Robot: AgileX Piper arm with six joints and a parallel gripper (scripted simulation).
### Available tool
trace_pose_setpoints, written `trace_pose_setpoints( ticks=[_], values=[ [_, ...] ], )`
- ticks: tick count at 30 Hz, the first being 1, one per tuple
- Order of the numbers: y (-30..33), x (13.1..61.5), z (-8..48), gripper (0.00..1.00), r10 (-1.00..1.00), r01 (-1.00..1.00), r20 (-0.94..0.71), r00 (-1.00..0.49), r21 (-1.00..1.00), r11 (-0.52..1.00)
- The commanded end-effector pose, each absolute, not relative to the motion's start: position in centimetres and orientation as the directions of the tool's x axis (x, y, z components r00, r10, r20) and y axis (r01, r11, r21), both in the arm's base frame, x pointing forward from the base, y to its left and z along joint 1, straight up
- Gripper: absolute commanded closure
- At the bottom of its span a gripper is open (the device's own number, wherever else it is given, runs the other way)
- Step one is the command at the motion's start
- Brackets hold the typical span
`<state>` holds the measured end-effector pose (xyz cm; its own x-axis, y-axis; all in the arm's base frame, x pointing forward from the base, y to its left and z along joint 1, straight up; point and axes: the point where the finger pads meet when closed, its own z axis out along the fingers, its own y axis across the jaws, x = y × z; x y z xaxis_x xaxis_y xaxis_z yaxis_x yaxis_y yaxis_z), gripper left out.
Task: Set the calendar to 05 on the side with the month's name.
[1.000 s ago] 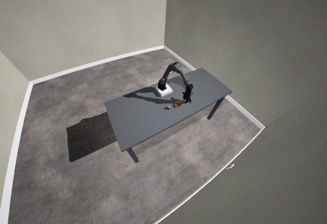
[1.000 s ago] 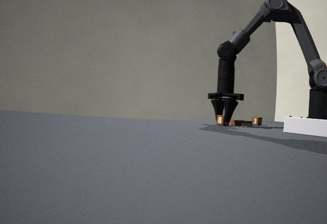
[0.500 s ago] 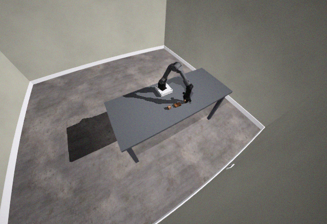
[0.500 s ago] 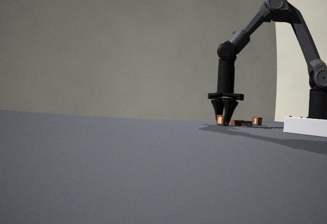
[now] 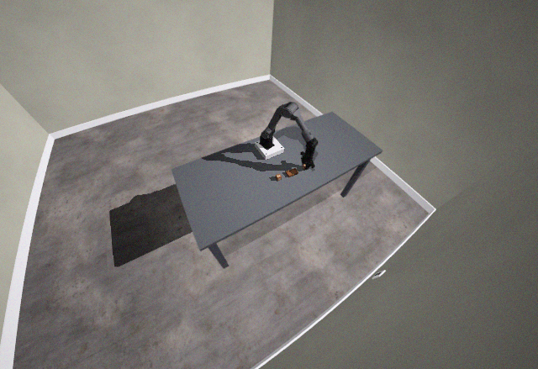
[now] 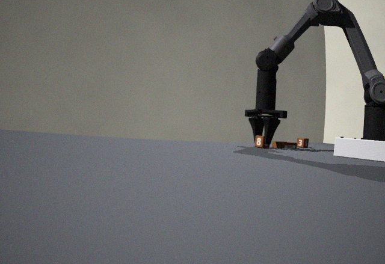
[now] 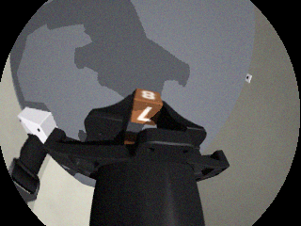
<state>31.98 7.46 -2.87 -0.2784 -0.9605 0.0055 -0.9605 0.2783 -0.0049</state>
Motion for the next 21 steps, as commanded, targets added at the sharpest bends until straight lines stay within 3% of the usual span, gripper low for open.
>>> trace_pose_setpoints(
  ticks=[1, 8, 9, 13, 14, 21],
  values=[
    [7.39, 31.92, -2.94, 0.63, -0.961, -0.961, 0.007, -0.278, -0.003, 0.278],
    [7.39, 31.92, -2.94, 0.63, -0.961, -0.961, 0.007, -0.278, -0.003, 0.278],
    [7.39, 31.92, -2.94, 0.58, -0.961, -0.961, 0.007, -0.278, -0.003, 0.278],
    [7.39, 31.92, -2.94, 0.58, -0.961, -0.961, 0.007, -0.278, -0.003, 0.278],
    [7.39, 31.92, -2.94, 0.53, -0.961, -0.961, 0.007, -0.278, -0.003, 0.278],
    [7.39, 31.92, -2.94, 0.43, -0.961, -0.961, 0.007, -0.278, -0.003, 0.278]
  ],
)
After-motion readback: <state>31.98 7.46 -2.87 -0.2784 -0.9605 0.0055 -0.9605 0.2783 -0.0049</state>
